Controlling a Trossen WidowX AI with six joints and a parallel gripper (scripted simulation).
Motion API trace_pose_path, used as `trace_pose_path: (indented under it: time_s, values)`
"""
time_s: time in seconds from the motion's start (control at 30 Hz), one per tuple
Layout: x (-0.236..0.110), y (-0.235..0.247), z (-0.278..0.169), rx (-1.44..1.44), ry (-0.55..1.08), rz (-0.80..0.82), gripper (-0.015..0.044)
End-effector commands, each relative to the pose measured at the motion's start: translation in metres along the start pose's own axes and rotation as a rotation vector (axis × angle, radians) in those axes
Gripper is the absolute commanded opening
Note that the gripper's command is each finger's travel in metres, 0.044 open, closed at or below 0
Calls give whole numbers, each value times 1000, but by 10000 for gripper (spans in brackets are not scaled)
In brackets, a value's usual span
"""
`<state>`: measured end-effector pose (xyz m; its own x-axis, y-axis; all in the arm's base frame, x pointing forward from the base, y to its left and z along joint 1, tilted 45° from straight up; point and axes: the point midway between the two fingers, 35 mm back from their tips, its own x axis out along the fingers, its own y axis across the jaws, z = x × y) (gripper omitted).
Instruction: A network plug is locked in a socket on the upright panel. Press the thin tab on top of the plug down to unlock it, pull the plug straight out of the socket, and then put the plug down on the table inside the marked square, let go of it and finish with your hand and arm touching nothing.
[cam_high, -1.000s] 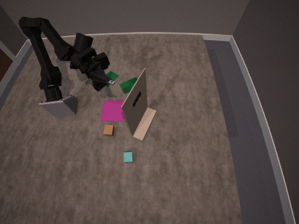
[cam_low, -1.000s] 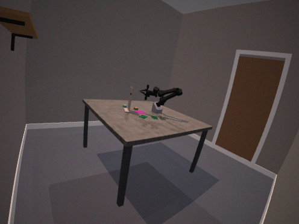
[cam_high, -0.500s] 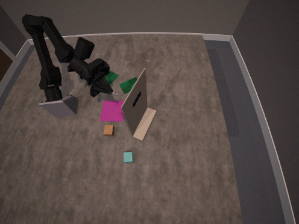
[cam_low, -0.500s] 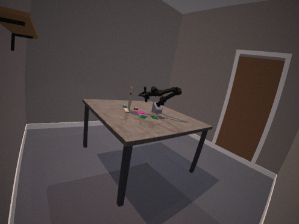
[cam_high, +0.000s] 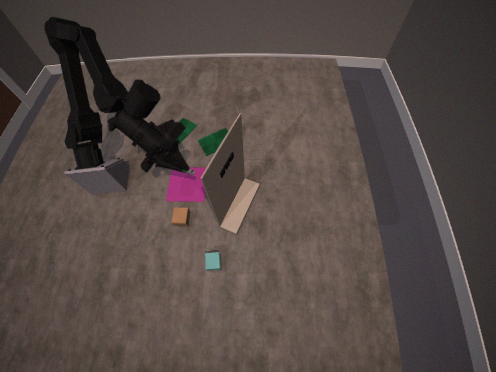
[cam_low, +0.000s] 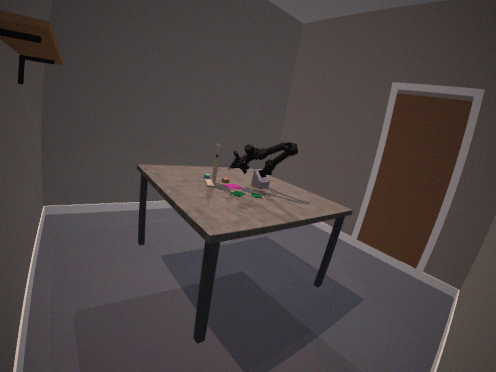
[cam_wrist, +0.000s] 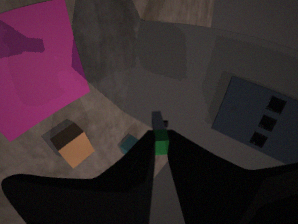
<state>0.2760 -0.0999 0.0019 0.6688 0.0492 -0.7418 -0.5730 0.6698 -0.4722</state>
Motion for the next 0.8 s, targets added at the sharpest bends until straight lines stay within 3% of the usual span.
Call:
trace_pose_path:
  time_s: [0.0, 0.43, 0.77]
  values:
    - [4, 16, 4, -35, -81, 82, 0]
    - [4, 56, 19, -85, -356, 249, 0]
    - [6, 59, 20, -86, -371, 254, 0]
